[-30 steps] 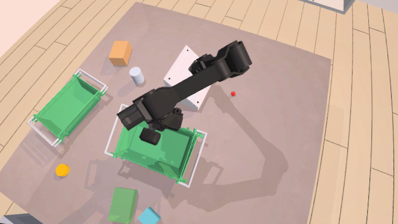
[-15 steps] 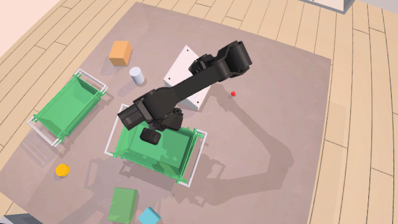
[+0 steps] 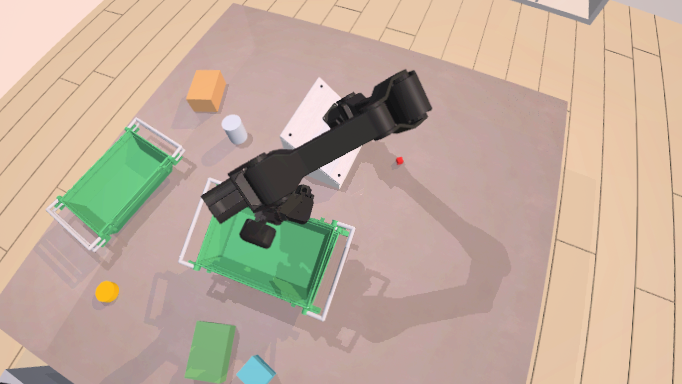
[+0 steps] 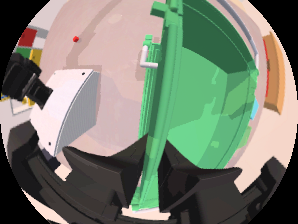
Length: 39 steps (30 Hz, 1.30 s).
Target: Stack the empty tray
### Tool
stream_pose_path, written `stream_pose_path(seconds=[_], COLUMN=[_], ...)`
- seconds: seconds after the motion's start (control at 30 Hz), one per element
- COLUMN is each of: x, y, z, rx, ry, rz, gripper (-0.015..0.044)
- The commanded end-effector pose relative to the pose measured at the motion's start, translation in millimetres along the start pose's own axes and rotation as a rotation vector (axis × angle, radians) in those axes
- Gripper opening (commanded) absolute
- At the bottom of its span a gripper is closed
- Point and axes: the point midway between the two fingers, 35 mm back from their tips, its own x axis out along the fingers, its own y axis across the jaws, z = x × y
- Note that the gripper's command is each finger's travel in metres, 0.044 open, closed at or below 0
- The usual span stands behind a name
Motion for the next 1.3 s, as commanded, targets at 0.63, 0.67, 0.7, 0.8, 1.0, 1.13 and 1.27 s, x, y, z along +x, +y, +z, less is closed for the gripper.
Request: stream_pose_path(seconds=[0.63,0.67,0.7,0.8,1.0,1.13,1.27], x=[5,5,5,5,2,8,13], y=[4,4,4,4,1,5,8], z=[1,1,1,1,0,0,1], rx=[0.003,0.003,0.003,0.003,0.000,0.002,0.003], ry=[0.000,0.000,0.000,0.000,0.000,0.000,0.000], rz=[0.023,0.023,0.023,0.023,0.003,0.014,0.022], gripper=[0.0000,0.0000,0.0000,0.0000,0.0000,0.0000,0.0000])
